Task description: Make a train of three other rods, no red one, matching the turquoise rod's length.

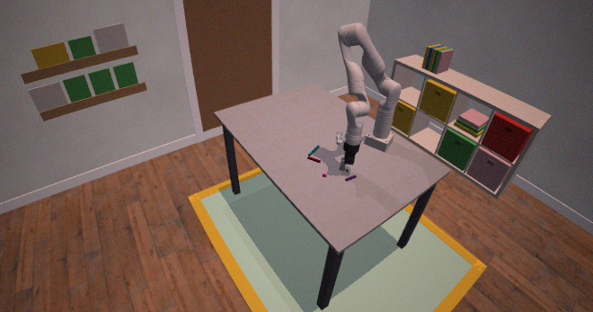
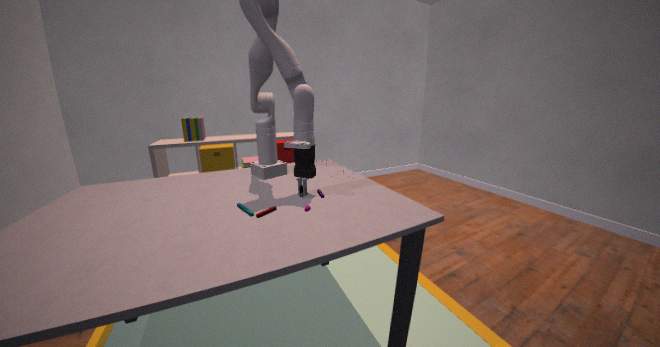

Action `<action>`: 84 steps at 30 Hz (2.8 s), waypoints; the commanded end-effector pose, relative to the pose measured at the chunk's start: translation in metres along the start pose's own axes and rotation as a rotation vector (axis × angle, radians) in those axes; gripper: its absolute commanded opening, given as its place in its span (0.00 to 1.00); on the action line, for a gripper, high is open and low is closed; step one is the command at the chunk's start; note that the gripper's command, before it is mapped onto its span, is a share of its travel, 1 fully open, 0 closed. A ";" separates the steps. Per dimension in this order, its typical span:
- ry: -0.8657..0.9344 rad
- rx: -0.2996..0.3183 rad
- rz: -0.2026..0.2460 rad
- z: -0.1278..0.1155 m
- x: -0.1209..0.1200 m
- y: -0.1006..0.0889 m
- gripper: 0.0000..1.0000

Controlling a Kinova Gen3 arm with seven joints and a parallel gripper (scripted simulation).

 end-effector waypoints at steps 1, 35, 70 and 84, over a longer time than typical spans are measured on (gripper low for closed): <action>-0.001 -0.004 0.002 -0.002 0.000 0.004 0.24; -0.001 -0.004 0.002 -0.002 0.000 0.008 0.24; -0.001 -0.004 0.002 -0.002 0.000 0.008 0.54; 0.001 0.000 0.008 0.000 -0.003 -0.016 0.54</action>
Point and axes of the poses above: the point where the finger pads meet when closed, its own y axis out along the fingers, its own x axis across the jaws, z = x × y, the point moved 7 cm from there along -y, back along the fingers, and after that the axes turned 3 degrees about -y, right-handed, at the moved point
